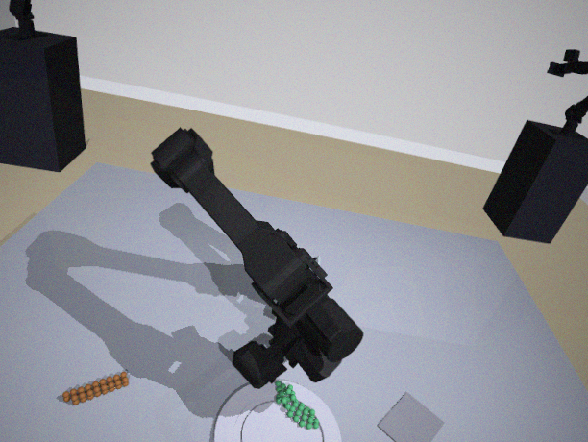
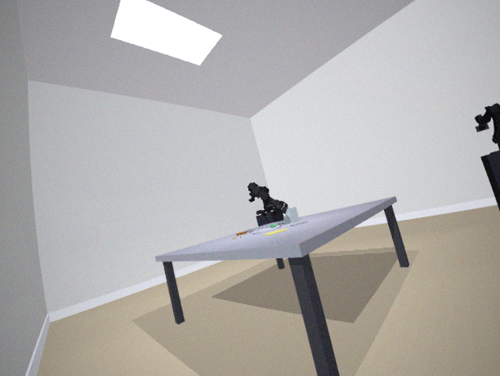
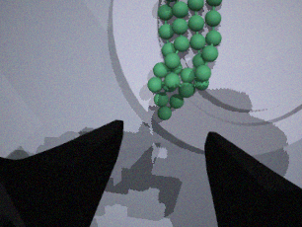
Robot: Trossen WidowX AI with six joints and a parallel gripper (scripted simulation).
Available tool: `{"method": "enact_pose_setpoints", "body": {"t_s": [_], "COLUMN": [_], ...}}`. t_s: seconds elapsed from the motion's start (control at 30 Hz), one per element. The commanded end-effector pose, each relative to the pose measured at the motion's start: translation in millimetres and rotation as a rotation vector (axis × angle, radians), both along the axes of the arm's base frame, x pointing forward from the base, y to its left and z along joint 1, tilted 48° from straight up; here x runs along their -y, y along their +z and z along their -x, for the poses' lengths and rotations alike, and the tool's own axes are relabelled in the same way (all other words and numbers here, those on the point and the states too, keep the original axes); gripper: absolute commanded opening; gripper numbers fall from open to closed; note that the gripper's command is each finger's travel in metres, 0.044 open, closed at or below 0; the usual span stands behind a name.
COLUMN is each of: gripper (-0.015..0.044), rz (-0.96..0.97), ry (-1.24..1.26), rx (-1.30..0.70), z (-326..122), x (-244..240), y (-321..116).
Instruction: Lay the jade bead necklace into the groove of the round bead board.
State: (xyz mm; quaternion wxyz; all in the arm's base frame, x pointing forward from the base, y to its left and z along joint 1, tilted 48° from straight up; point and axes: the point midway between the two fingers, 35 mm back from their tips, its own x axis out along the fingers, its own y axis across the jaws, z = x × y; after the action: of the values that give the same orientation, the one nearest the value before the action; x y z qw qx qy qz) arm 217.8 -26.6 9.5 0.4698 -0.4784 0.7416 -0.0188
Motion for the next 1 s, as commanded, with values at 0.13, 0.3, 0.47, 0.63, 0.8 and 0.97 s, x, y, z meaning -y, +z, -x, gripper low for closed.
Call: {"method": "enact_pose_setpoints", "body": {"t_s": [0.13, 0.3, 0.47, 0.63, 0.8, 0.97], "gripper": [0.012, 0.012, 0.012, 0.012, 0.012, 0.0041], "rz": [0.0, 0.001, 0.001, 0.003, 0.004, 0.001], "ry": [0.0, 0.0, 0.001, 0.001, 0.0, -0.005], "rx": [0.0, -0.001, -0.002, -0.004, -0.005, 0.0], "z": [0.2, 0.8, 1.8, 3.1, 4.4, 3.6], "x": [1.9, 7.5, 13.5, 19.6, 24.8, 23.3], "y": [-1.8, -7.0, -12.4, -17.6, -22.0, -20.5]}}
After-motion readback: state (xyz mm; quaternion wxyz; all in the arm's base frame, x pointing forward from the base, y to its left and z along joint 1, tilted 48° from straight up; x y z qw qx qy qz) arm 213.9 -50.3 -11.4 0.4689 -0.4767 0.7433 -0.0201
